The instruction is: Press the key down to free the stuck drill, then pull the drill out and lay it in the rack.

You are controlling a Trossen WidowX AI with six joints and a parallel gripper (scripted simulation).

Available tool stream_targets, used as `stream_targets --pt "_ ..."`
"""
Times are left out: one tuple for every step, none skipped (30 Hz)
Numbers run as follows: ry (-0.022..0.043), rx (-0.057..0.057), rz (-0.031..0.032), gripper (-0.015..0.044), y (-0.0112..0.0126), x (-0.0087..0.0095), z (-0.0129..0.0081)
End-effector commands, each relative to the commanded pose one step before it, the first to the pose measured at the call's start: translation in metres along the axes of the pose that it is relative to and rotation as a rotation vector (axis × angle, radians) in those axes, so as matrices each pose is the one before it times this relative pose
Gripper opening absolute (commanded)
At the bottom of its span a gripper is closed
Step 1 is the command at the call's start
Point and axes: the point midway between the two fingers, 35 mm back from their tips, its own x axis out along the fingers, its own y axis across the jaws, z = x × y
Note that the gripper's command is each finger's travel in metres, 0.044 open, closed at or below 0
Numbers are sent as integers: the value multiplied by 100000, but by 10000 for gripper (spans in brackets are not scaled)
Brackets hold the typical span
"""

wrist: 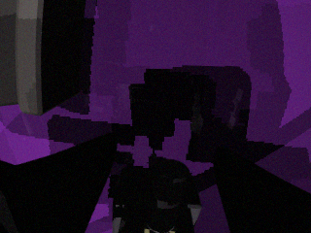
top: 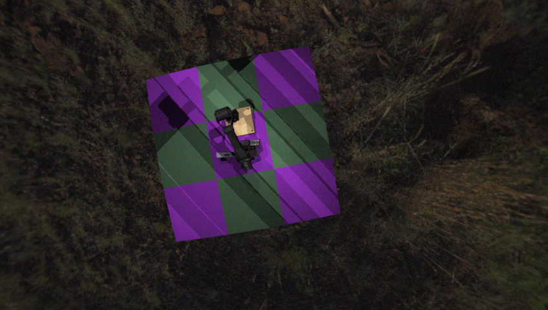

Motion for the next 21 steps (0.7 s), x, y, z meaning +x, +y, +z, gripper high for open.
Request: stream_targets --pt "-9 40 -23 177 -1 -61 7" --pt "0 0 0 151 0 0 0" --pt "0 0 0 125 0 0 0" --pt "0 0 0 99 0 0 0" --pt "0 0 0 72 0 0 0" --pt "0 0 0 46 0 0 0" --pt "0 0 0 20 0 0 0" --pt "0 0 0 13 0 0 0" --pt "0 0 0 7 0 0 0" --pt "0 0 0 0 0 0 0" --pt "0 0 0 0 0 0 0" --pt "0 0 0 0 0 0 0" --pt "4 -65 42 0 17 12 78" --pt "4 -82 53 0 20 15 109" --pt "3 -99 63 0 25 19 164" --pt "-3 -33 21 0 8 7 107" --pt "-6 -9 6 0 0 2 97" --pt "-8 -3 2 0 -2 0 101" --pt "-8 -1 1 0 -3 -1 106" --pt "-8 0 0 0 -4 -2 106" --pt "-9 0 0 0 -5 -3 107"
